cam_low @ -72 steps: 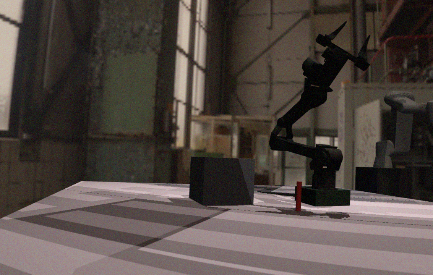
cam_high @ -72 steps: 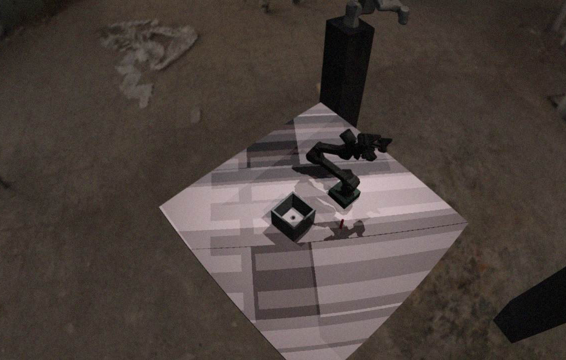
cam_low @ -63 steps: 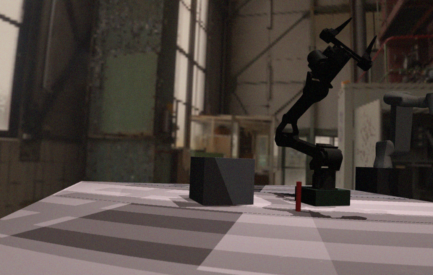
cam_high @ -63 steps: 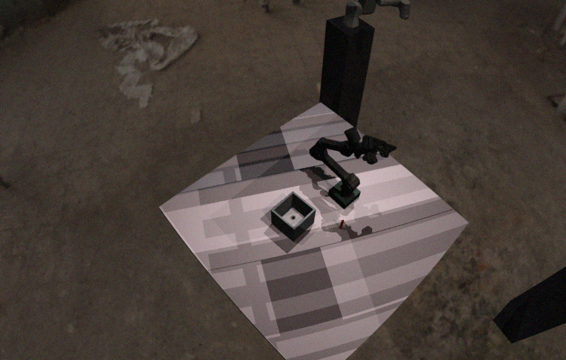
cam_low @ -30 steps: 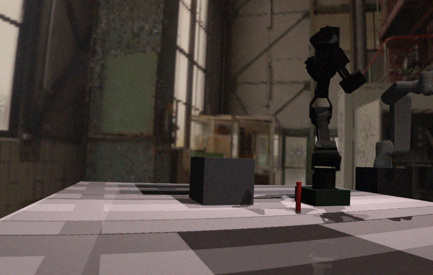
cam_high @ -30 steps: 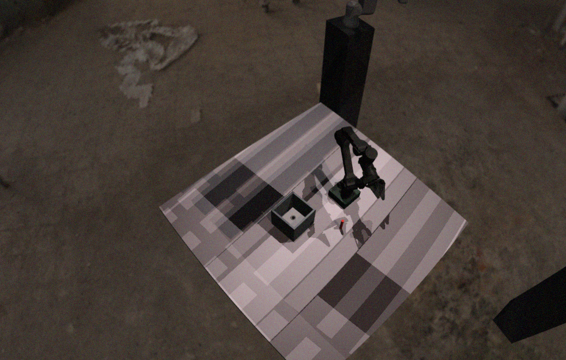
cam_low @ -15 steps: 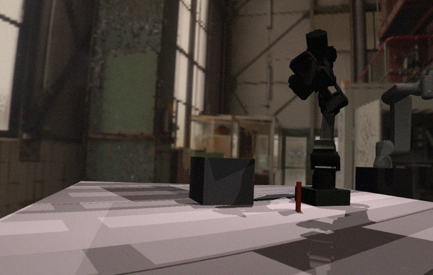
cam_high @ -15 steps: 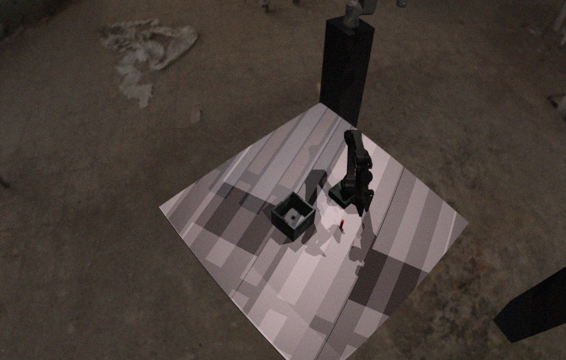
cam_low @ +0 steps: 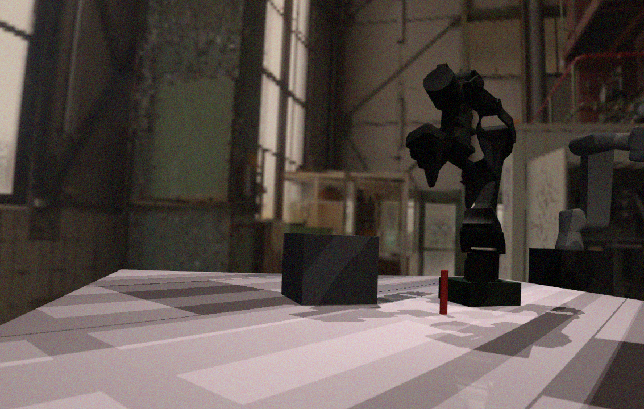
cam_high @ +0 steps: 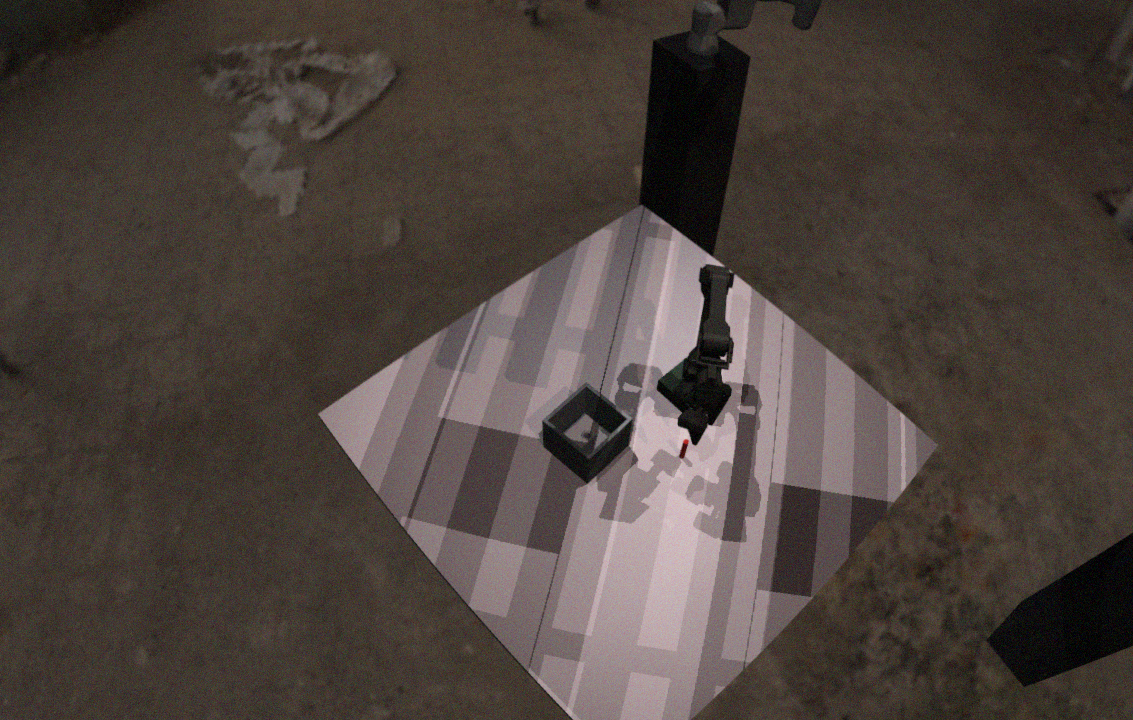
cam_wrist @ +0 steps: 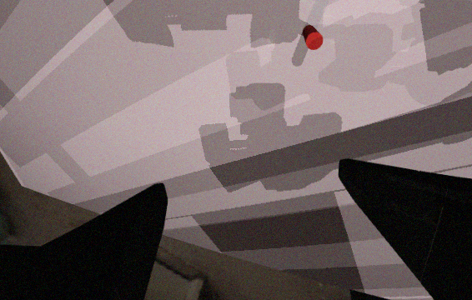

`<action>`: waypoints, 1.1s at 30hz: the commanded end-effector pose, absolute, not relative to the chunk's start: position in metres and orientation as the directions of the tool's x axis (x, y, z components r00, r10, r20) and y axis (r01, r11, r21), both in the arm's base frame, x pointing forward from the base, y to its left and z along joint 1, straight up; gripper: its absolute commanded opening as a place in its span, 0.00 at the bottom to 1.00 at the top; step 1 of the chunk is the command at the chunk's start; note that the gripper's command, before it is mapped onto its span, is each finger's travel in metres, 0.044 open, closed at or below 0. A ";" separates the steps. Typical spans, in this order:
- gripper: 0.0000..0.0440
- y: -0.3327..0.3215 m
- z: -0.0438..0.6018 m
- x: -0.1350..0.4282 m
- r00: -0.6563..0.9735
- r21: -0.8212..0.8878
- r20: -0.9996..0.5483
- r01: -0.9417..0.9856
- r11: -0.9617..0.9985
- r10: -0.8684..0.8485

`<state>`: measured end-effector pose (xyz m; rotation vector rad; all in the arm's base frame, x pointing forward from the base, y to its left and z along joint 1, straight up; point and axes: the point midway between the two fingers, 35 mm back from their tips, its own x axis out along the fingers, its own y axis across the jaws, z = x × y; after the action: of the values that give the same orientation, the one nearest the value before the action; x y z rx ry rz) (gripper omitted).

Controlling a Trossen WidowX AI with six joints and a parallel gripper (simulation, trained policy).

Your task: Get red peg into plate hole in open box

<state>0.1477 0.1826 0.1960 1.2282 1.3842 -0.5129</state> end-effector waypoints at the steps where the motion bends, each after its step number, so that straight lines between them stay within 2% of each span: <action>1: 1.00 0.175 0.182 0.147 0.159 0.276 -0.936 0.886 0.372 0.315; 18: 1.00 0.150 0.120 0.136 -0.051 0.008 -0.990 0.915 0.404 0.134; 33: 1.00 0.138 0.065 0.132 -0.124 -0.093 -0.991 0.914 0.395 0.053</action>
<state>0.1327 0.1411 0.0738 0.9174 1.5127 -0.9272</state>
